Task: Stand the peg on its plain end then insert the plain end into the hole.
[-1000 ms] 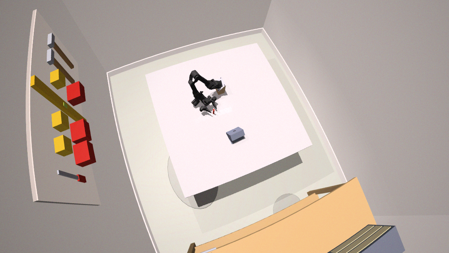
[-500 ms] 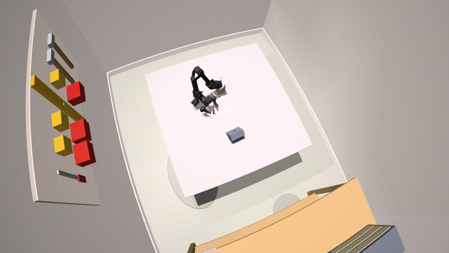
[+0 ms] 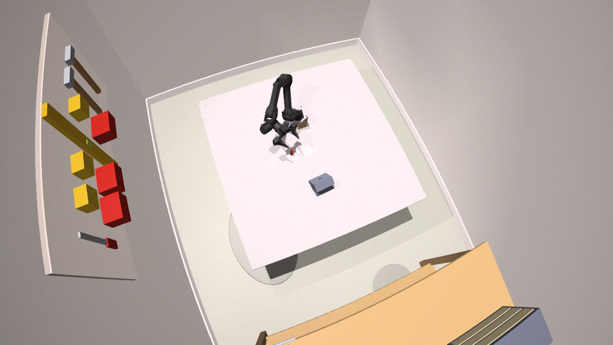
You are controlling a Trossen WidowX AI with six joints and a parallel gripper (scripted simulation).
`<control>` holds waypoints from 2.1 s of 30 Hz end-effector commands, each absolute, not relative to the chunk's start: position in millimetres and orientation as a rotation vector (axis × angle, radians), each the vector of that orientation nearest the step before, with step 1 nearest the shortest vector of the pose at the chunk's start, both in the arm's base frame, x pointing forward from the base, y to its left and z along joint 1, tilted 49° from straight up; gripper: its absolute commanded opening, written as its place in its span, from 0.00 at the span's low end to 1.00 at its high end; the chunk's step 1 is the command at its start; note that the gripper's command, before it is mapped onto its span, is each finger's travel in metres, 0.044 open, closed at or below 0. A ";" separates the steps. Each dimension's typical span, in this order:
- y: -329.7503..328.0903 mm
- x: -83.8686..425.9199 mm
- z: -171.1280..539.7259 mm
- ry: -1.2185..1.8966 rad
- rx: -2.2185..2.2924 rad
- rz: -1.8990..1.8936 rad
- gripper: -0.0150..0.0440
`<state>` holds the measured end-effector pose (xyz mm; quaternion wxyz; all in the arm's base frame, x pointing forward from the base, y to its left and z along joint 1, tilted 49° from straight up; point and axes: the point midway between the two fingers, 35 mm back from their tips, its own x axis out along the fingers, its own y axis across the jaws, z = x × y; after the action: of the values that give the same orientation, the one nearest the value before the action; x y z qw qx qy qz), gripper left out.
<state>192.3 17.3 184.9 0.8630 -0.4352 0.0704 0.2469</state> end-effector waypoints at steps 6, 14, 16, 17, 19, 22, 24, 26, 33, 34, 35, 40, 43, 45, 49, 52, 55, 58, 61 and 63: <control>30.4 180.3 196.7 0.150 -0.856 0.488 1.00; 22.6 186.9 178.9 0.383 -0.698 0.487 1.00; 20.7 187.9 174.0 0.445 -0.664 0.483 1.00; 19.8 188.4 171.5 0.477 -0.648 0.481 1.00; 18.0 189.0 166.5 0.539 -0.618 0.474 1.00; 15.3 189.5 159.2 0.633 -0.581 0.462 1.00; 13.6 189.6 154.4 0.697 -0.559 0.451 1.00; 12.0 189.6 149.6 0.763 -0.540 0.438 1.00; 5.9 188.6 135.1 0.986 -0.507 0.374 1.00; 4.7 188.2 133.2 1.019 -0.508 0.361 1.00; 3.5 187.9 131.4 1.051 -0.510 0.347 1.00; -3.0 186.6 124.4 1.201 -0.539 0.268 1.00; -6.8 186.5 122.0 1.280 -0.572 0.213 1.00; -9.2 186.9 121.2 1.327 -0.601 0.173 1.00; -13.5 189.0 121.4 1.405 -0.672 0.089 1.00; -15.9 191.9 123.1 1.448 -0.737 0.023 1.00; -17.3 196.2 126.0 1.477 -0.811 -0.045 1.00; -17.4 201.8 129.9 1.490 -0.893 -0.113 1.00; -15.7 208.8 134.6 1.487 -0.981 -0.180 1.00; -13.6 214.2 138.1 1.475 -1.043 -0.224 1.00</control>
<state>206.9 -16.5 133.2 0.6266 -0.4236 0.6501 -0.0732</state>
